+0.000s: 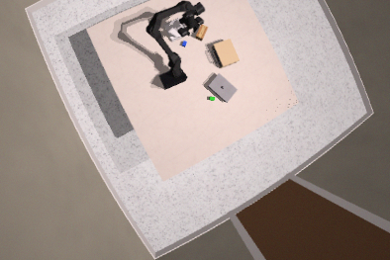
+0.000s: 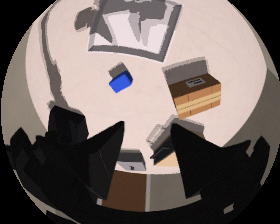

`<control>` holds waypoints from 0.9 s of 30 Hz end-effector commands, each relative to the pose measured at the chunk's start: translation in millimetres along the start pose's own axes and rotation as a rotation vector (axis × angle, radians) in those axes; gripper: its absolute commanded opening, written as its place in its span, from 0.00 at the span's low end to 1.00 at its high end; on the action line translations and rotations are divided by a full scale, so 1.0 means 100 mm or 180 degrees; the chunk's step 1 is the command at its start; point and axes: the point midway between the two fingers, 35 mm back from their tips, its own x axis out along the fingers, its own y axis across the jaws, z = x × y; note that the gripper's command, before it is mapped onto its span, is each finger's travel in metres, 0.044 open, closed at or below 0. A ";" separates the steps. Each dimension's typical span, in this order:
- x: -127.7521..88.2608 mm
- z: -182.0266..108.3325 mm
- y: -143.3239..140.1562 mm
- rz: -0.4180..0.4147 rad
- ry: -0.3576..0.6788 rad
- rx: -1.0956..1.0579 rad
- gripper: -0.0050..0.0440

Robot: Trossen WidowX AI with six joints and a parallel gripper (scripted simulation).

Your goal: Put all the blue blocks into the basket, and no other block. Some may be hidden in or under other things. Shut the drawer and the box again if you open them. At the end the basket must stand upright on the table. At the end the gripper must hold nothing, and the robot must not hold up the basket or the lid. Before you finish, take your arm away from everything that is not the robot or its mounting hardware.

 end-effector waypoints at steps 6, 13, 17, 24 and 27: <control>0.07 -0.07 0.31 0.0149 -0.0394 0.1315 0.58; 0.14 -0.09 0.53 0.0383 -0.0818 0.2719 0.58; 0.14 -0.09 0.53 0.0466 -0.0965 0.3202 0.58; 0.39 0.00 0.52 0.0466 -0.0965 0.3202 0.58; 0.58 0.06 0.52 0.0466 -0.0965 0.3202 0.58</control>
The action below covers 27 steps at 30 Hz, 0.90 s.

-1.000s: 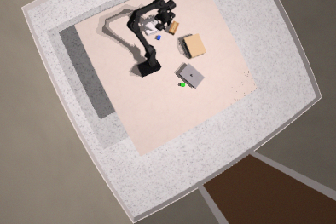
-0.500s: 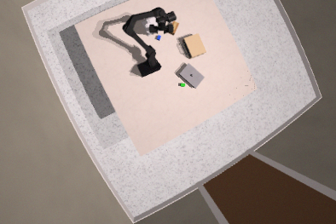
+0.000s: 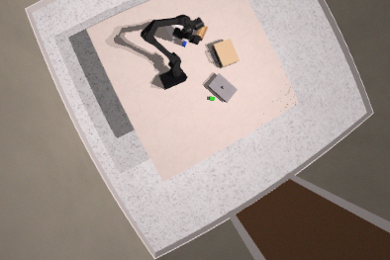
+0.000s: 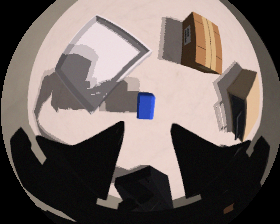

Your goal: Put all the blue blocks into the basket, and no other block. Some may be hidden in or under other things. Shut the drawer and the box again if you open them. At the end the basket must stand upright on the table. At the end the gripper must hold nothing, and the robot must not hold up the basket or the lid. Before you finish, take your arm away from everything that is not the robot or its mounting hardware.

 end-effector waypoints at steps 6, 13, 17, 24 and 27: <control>0.51 -0.02 0.01 0.0009 0.0003 0.0013 0.58; 0.56 -0.02 0.01 0.0009 0.0003 0.0013 0.58; 0.67 -0.02 0.01 0.0009 0.0003 0.0013 0.58; 0.81 -0.02 0.01 0.0009 0.0003 0.0013 0.58; 0.81 -0.02 0.01 0.0009 0.0003 0.0013 0.58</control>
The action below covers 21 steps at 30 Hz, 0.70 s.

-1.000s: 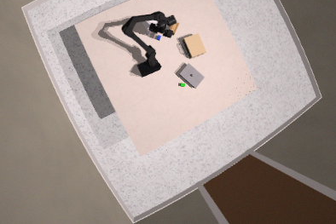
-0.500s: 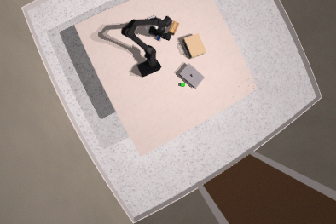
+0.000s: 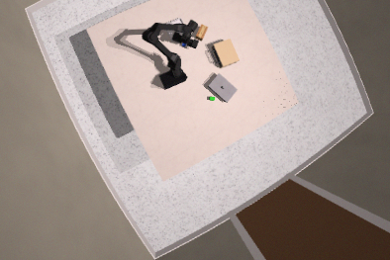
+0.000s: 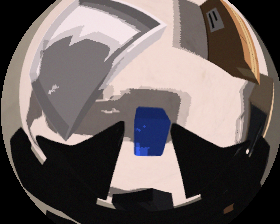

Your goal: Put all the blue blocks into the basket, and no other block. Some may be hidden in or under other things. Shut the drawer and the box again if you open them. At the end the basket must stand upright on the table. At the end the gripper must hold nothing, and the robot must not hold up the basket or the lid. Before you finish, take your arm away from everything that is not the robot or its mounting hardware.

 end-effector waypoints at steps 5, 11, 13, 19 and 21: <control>0.02 -0.01 -0.01 -0.0006 0.0009 0.0015 0.10; 0.02 -0.01 -0.01 -0.0006 0.0009 0.0015 0.10; 0.02 -0.01 -0.01 -0.0006 0.0009 0.0015 0.10; -0.03 -0.01 -0.01 -0.0006 0.0009 0.0015 0.10; -0.06 -0.01 -0.01 -0.0006 0.0009 0.0015 0.10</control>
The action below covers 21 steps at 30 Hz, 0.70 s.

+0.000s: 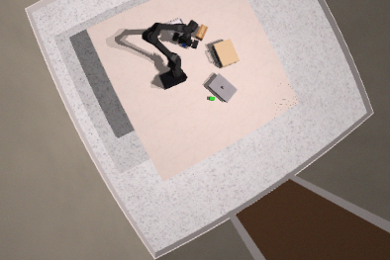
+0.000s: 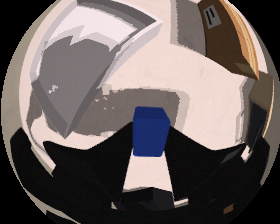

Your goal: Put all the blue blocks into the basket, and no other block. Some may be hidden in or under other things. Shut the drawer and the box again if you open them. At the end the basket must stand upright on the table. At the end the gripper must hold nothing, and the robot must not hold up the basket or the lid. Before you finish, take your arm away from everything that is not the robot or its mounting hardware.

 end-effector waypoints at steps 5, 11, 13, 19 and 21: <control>-0.17 0.02 0.01 0.0003 -0.0020 -0.0019 0.10; -0.44 0.02 0.01 0.0003 -0.0020 -0.0019 0.10; -0.57 0.02 0.01 0.0003 -0.0020 -0.0019 0.10; -0.84 0.02 0.01 0.0003 -0.0020 -0.0019 0.10; -0.97 0.01 0.01 0.0003 -0.0020 -0.0019 0.10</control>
